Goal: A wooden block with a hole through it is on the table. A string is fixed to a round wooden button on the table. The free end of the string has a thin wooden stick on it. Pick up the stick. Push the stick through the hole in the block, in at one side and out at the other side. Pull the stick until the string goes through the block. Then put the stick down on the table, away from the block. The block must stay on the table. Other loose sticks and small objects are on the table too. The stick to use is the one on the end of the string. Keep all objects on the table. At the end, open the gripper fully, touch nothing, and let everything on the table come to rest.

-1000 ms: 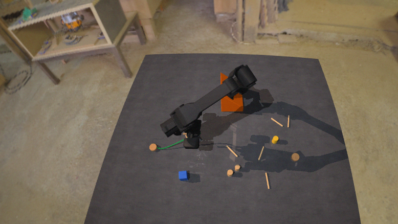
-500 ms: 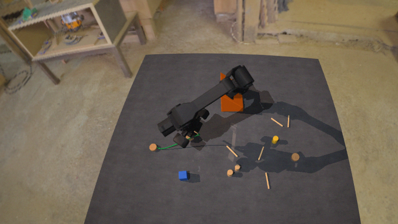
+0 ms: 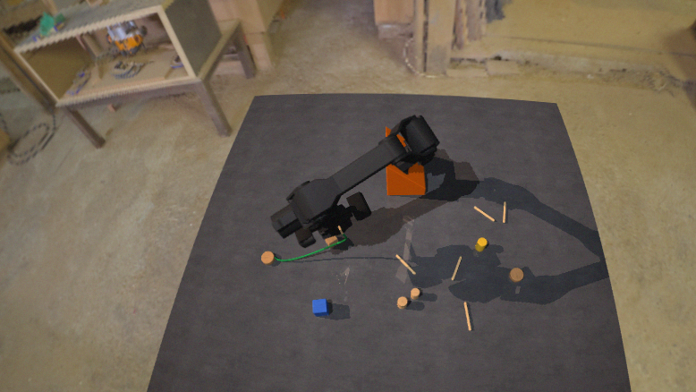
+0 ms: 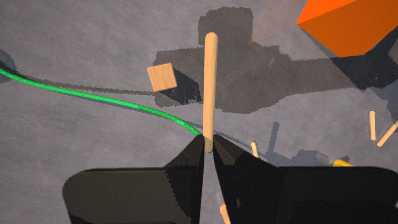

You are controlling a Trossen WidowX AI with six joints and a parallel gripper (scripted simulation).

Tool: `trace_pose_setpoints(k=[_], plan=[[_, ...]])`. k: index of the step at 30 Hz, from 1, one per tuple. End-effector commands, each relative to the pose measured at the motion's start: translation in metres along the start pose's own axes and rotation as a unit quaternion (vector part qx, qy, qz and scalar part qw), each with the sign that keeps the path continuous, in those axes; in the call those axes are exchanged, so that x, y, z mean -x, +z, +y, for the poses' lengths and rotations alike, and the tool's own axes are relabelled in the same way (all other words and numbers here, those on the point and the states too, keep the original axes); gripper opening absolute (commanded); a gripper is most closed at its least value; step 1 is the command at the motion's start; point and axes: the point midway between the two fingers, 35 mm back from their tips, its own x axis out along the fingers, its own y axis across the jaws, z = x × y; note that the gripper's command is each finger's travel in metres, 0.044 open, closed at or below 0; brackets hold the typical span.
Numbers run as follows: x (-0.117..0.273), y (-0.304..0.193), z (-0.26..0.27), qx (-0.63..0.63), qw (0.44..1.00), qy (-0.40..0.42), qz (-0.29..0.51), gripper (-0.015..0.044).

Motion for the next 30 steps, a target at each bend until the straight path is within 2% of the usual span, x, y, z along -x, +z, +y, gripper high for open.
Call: trace_pose_setpoints(k=[1, 15, 30], plan=[[0.002, 0.002, 0.001, -0.063, 0.998, -0.004, -0.003, 0.0000], [0.009, 0.004, 0.003, -0.313, 0.950, -0.015, -0.010, 0.0000], [0.017, 0.008, 0.005, -0.558, 0.829, -0.023, -0.022, 0.0000]])
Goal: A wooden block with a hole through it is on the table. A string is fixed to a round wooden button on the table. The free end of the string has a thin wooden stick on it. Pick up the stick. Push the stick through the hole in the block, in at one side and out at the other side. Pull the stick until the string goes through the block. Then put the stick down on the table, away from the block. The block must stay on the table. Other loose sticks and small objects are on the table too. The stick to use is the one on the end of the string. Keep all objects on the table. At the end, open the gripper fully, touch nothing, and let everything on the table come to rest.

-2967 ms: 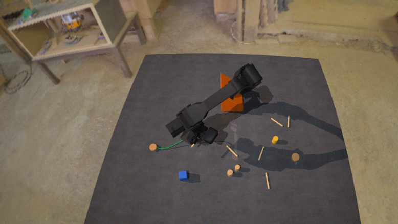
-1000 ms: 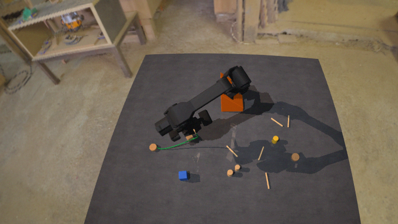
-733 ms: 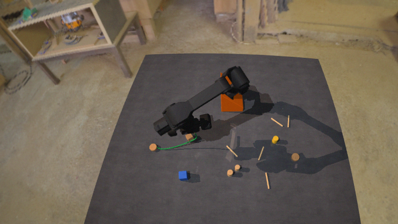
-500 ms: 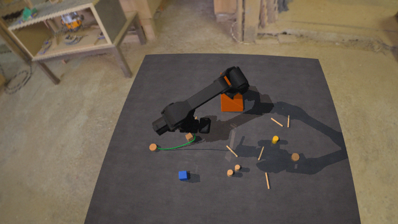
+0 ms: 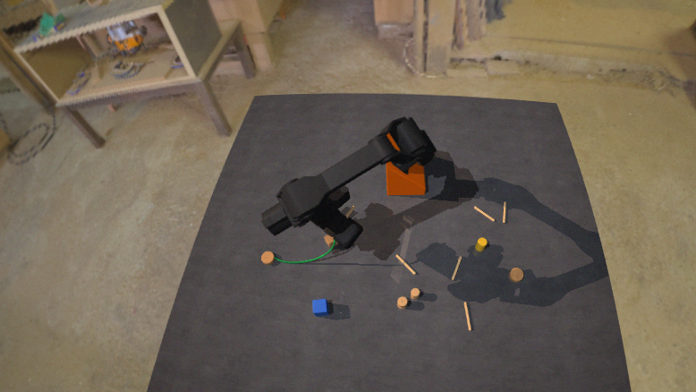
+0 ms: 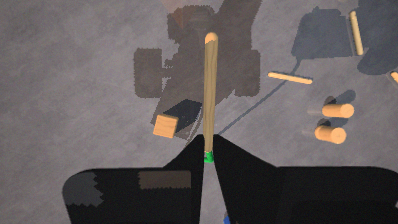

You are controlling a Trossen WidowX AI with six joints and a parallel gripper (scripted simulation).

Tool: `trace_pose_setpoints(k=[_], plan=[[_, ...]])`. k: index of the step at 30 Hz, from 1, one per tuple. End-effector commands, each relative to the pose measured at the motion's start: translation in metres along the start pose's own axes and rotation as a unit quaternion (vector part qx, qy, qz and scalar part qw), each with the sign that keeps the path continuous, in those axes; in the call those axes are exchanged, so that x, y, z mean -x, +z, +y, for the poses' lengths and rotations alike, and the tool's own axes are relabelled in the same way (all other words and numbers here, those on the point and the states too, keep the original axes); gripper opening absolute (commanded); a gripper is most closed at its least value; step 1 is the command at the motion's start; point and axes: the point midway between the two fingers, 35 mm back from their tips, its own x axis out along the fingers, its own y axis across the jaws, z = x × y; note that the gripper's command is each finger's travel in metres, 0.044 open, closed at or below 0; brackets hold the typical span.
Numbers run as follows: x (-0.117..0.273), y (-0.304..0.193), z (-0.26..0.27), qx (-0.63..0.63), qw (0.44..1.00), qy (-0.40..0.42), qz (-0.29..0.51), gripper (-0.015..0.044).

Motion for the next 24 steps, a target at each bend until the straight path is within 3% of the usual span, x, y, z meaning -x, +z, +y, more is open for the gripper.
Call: trace_pose_setpoints(k=[1, 8, 18, 24], plan=[[0.002, 0.000, 0.002, -0.062, 0.998, 0.001, -0.005, 0.0000], [0.002, 0.000, 0.002, -0.086, 0.996, 0.001, -0.007, 0.0000], [0.005, -0.012, -0.013, 0.086, 0.995, 0.056, -0.013, 0.0000], [0.005, -0.013, -0.014, 0.100, 0.993, 0.060, -0.014, 0.0000]])
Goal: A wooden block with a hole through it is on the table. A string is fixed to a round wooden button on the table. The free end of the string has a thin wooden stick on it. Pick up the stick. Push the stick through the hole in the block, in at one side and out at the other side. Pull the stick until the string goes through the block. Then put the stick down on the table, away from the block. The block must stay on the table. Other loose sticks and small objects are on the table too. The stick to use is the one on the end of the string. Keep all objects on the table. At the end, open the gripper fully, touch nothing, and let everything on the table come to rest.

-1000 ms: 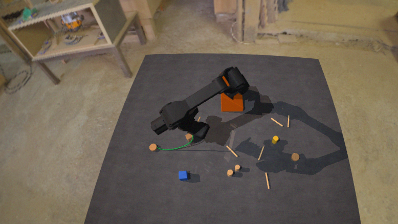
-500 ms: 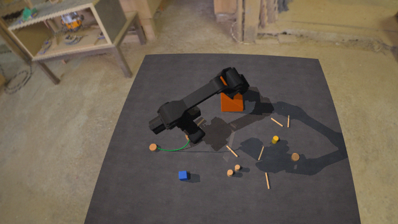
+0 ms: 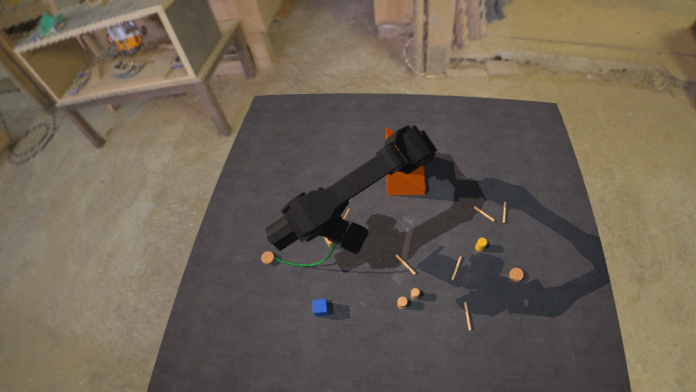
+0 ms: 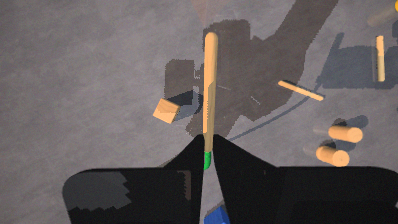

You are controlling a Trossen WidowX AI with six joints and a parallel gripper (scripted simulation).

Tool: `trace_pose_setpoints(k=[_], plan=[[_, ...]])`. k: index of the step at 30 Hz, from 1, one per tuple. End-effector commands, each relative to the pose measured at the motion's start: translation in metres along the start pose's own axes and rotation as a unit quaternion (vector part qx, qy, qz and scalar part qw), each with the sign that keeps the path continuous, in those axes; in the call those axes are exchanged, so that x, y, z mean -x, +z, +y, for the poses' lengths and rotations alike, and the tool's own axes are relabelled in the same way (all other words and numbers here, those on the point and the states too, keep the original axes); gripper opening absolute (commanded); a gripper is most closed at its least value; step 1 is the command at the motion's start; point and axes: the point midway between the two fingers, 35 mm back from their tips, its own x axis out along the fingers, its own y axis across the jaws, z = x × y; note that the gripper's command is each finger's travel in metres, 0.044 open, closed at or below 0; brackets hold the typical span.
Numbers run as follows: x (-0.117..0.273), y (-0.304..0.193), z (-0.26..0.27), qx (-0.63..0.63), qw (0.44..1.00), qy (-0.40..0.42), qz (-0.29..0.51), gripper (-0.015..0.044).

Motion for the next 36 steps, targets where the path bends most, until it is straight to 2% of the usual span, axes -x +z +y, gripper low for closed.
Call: trace_pose_setpoints(k=[1, 10, 17, 26, 36], plan=[[0.001, 0.000, 0.000, 0.017, 1.000, 0.006, -0.002, 0.0000], [0.005, -0.014, -0.009, 0.168, 0.985, 0.049, -0.010, 0.0000], [0.006, -0.016, -0.010, 0.191, 0.980, 0.055, -0.011, 0.0000], [0.009, -0.030, -0.018, 0.341, 0.935, 0.102, -0.009, 0.0000], [0.011, -0.035, -0.021, 0.404, 0.907, 0.121, -0.007, 0.0000]])
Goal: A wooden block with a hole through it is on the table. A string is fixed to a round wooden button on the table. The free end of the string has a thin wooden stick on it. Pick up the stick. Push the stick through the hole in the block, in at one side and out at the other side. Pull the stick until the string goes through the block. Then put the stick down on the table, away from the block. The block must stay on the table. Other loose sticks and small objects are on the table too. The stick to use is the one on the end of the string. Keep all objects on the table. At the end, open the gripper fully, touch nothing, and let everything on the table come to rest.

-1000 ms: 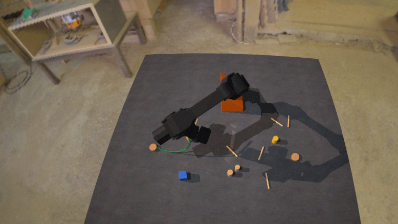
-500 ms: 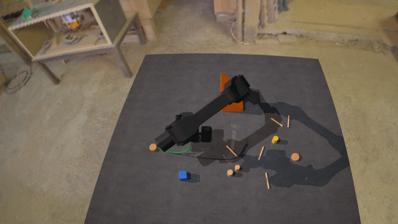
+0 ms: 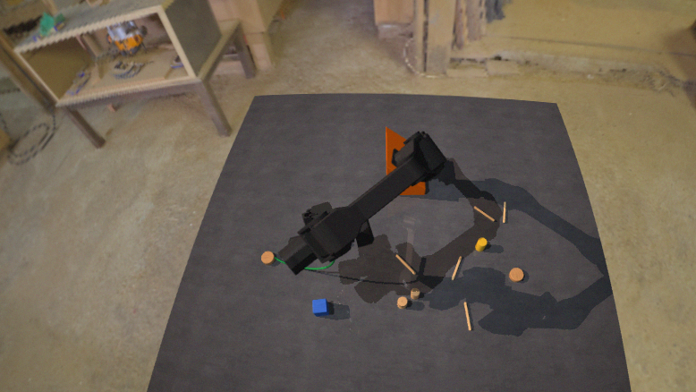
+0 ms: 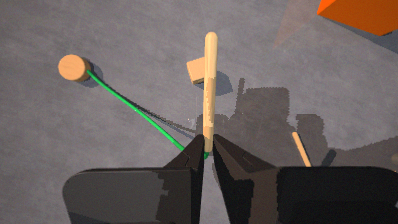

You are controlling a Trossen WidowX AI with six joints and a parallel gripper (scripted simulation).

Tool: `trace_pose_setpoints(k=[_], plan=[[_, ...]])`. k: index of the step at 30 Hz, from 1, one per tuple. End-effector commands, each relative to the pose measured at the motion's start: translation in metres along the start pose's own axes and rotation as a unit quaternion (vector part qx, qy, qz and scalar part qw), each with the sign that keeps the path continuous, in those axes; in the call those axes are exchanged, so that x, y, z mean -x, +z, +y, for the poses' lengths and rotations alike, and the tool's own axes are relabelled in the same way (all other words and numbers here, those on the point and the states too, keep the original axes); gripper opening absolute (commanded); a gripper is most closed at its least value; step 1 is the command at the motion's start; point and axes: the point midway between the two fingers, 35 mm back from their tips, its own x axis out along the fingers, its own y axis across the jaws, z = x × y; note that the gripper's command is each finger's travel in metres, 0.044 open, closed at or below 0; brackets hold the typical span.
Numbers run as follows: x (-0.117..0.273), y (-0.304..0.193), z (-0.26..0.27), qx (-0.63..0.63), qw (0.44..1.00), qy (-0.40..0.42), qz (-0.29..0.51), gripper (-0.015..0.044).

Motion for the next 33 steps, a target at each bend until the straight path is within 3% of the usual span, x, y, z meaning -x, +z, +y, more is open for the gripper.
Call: trace_pose_setpoints(k=[1, 8, 33], plan=[[0.001, -0.004, 0.001, 0.049, 0.999, 0.016, -0.002, 0.0000], [0.004, -0.013, 0.005, 0.152, 0.987, 0.049, -0.004, 0.0000], [-0.013, -0.017, 0.010, 0.147, 0.988, 0.042, 0.034, 0.0000]])
